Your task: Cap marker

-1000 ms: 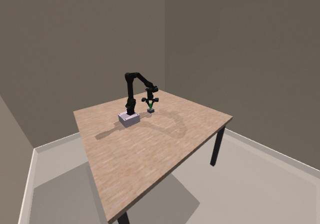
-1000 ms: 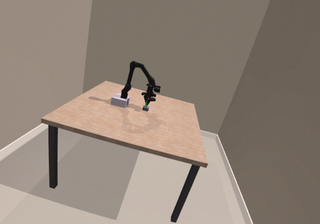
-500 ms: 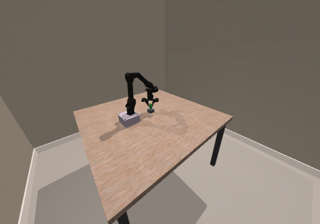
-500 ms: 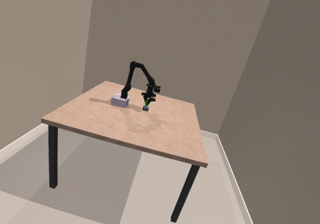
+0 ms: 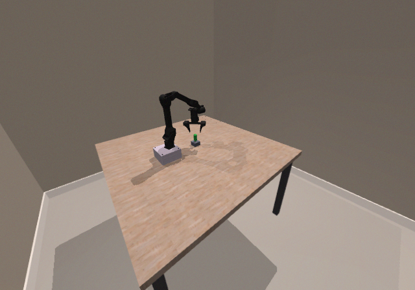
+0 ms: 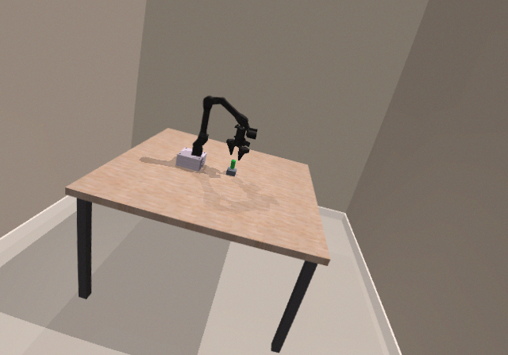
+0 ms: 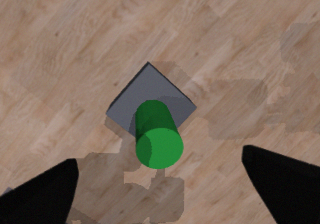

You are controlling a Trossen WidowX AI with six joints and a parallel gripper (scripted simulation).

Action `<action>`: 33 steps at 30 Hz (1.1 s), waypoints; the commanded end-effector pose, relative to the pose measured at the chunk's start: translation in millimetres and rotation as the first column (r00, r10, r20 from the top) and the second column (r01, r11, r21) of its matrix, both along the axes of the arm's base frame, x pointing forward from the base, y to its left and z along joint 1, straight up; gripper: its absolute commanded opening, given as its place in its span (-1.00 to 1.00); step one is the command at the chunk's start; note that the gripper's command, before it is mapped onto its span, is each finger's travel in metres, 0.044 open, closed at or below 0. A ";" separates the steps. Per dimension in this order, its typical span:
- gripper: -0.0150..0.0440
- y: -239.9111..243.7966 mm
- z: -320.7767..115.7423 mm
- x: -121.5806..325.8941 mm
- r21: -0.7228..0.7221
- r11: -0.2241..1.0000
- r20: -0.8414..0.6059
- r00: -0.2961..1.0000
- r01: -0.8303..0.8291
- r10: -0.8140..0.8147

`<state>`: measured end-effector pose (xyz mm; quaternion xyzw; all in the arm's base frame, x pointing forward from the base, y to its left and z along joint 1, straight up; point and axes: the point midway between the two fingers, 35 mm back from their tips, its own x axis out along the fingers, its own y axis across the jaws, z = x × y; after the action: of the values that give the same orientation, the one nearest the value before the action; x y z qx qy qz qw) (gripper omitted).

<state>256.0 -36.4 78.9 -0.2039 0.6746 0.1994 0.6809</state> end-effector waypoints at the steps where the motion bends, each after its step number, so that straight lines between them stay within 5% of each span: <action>1: 1.00 0.3 20.3 -2.1 -0.001 1.000 0.005 1.000 0.000 0.000; 5: 0.82 0.1 19.5 -2.2 0.001 0.998 0.006 0.998 0.064 -0.064; 12: 0.20 -2.6 11.4 -3.4 0.012 0.754 0.004 0.754 0.657 -0.657; 20: -0.49 -2.9 10.6 -3.5 0.013 0.711 0.004 0.711 0.703 -0.704; 33: -0.49 -2.8 5.8 -3.4 0.013 0.711 0.004 0.711 0.703 -0.704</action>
<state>253.2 -39.6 88.1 0.0688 0.6965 -0.0709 0.7108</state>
